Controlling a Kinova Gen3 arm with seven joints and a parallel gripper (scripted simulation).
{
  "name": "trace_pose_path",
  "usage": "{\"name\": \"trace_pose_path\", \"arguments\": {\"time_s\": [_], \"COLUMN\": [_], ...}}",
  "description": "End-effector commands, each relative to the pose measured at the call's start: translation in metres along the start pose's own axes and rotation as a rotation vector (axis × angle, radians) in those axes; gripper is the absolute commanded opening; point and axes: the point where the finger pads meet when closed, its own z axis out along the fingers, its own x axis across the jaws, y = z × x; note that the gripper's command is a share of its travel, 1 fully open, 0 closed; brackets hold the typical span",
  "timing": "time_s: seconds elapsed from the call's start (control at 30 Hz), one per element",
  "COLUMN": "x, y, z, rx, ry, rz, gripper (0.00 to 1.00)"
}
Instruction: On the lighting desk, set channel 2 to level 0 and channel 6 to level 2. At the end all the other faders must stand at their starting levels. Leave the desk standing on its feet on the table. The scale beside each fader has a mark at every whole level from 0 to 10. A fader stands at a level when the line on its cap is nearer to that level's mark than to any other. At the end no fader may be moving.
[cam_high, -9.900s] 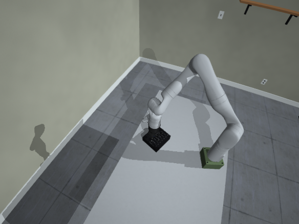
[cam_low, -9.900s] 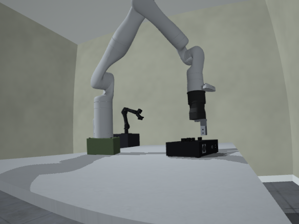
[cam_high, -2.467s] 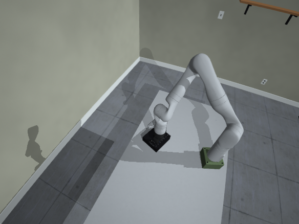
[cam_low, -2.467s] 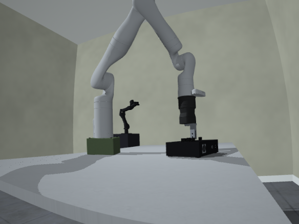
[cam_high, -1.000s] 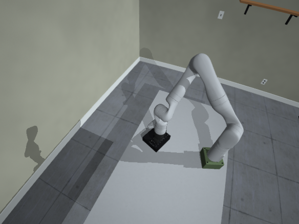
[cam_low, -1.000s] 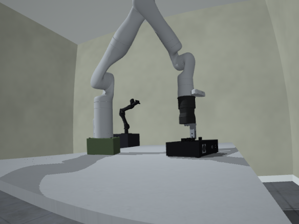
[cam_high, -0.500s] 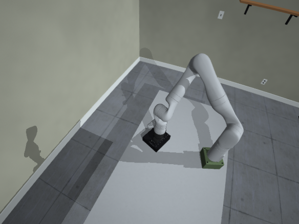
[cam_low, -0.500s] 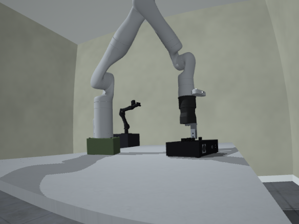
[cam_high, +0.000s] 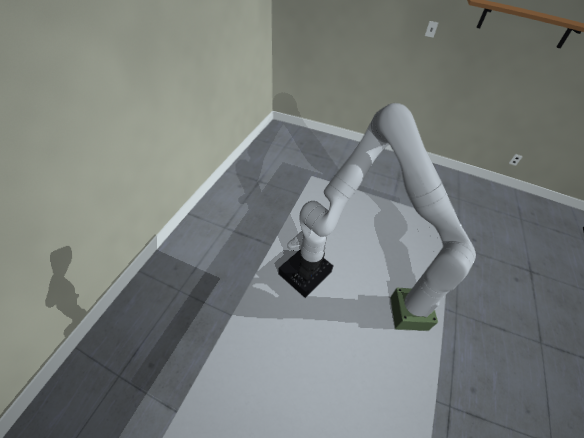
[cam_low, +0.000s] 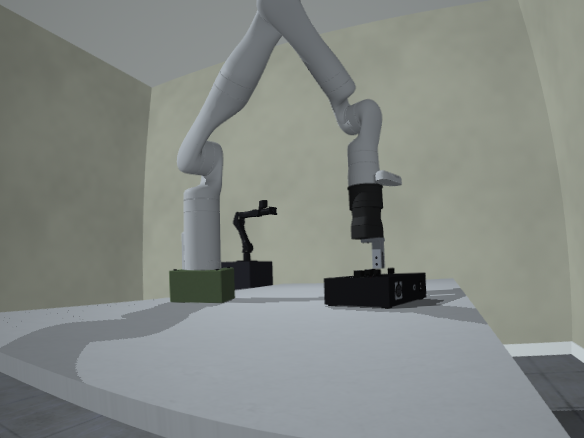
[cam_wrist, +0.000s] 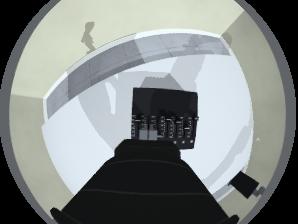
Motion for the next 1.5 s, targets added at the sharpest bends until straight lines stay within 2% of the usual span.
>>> {"name": "trace_pose_path", "arguments": {"time_s": [0.0,0.27,0.9,1.13,1.47], "x": [0.0,0.0,0.004,0.083,0.087], "y": [-0.003,-0.003,-0.004,-0.024,-0.024], "z": [-0.013,-0.032,-0.033,-0.029,-0.029], "rx": [0.006,0.006,0.006,0.006,0.006], "ry": [-0.002,-0.002,-0.002,-0.001,-0.001], "rz": [0.002,0.002,0.002,0.002,0.002], "gripper": [0.0,0.0,0.0,0.0,0.0]}}
